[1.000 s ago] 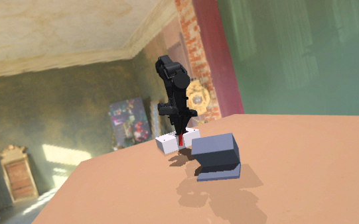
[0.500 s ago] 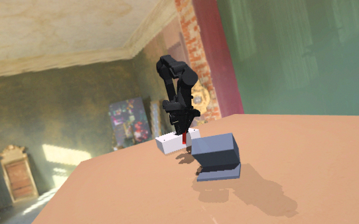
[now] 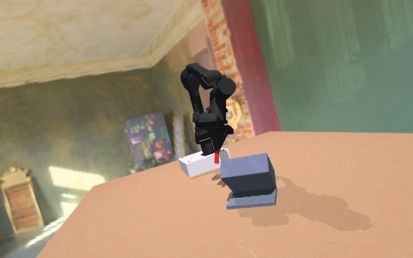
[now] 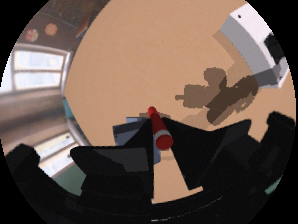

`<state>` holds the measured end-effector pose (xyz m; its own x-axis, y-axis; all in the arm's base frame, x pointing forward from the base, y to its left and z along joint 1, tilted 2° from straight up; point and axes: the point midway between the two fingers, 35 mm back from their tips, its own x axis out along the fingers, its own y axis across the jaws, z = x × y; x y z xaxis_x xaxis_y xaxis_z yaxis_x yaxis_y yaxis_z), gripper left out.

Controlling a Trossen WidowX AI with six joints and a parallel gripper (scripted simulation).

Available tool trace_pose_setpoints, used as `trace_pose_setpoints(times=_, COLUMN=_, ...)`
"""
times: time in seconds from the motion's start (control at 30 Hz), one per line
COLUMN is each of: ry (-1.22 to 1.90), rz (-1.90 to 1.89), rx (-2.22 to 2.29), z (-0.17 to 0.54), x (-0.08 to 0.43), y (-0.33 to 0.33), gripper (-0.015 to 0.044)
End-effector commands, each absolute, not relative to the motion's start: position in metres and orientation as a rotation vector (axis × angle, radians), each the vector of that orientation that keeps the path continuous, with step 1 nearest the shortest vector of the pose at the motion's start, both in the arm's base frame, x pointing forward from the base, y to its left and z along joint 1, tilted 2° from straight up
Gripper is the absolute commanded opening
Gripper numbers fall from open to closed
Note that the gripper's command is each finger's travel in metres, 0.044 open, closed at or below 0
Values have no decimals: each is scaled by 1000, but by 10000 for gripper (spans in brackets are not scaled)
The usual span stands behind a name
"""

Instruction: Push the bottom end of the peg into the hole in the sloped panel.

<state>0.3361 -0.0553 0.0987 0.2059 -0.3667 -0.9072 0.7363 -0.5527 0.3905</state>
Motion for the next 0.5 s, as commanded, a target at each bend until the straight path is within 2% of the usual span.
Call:
trace_pose_setpoints(times=0.0, ry=360, rz=-1481, rx=1542, z=102, x=338, y=-50, gripper=0)
trace_pose_setpoints(times=0.47, ry=367, rz=-1394, rx=1478, z=106, x=344, y=-33, gripper=0)
